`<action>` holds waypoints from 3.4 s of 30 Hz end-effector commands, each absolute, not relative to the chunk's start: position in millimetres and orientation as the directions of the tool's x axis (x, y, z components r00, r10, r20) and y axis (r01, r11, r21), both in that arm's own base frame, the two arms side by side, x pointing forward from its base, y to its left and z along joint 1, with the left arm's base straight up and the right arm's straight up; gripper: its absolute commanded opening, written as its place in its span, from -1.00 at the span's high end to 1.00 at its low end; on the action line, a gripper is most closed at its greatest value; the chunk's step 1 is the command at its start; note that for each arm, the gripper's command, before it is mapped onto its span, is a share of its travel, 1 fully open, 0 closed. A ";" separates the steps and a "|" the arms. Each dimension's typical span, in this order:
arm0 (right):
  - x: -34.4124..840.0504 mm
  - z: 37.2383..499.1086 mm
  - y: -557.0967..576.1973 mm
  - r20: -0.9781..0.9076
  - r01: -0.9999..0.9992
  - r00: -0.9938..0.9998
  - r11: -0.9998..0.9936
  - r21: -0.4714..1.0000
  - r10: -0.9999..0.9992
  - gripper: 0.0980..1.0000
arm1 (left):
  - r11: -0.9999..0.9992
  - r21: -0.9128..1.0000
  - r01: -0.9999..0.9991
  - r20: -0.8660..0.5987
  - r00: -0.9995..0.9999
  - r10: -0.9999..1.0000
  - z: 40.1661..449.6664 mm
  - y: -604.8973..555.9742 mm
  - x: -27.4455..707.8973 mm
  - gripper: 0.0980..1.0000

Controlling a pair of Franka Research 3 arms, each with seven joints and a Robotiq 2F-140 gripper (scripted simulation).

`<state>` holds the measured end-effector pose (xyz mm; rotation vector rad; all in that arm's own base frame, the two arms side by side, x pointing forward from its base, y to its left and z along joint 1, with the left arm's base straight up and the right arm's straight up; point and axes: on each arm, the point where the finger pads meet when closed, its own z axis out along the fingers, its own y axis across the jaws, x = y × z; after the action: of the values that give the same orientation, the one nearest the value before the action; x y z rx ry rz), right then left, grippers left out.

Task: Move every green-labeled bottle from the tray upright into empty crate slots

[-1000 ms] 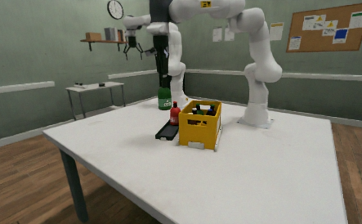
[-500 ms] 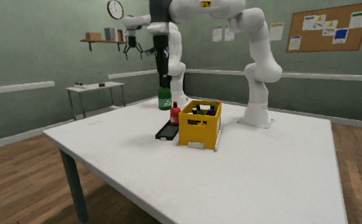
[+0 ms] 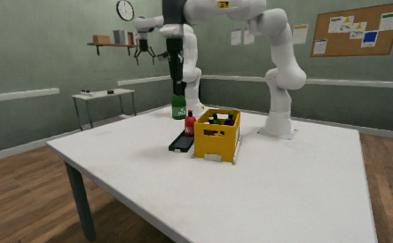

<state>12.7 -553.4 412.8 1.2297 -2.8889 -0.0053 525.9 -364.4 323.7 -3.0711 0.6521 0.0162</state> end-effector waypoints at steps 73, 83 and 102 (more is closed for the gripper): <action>12.8 413.0 -554.4 0.000 -0.723 -0.691 0.691 0.000 -0.723 -1.00 | -0.912 0.000 -0.409 0.000 0.912 -0.409 349.7 -365.5 526.0 1.00; 12.8 413.0 -554.4 0.000 -0.723 -0.691 0.691 0.000 -0.723 -1.00 | -0.912 0.000 -0.409 0.000 0.912 -0.409 349.7 -365.5 526.0 1.00; 12.8 413.0 -554.4 0.000 -0.723 -0.691 0.691 0.000 -0.723 -1.00 | -0.912 0.000 -0.409 0.000 0.912 -0.409 349.7 -363.6 525.6 1.00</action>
<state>12.7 -553.4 412.8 1.2297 -2.8889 -0.0053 524.5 -363.6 342.6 -3.0700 0.6523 0.0202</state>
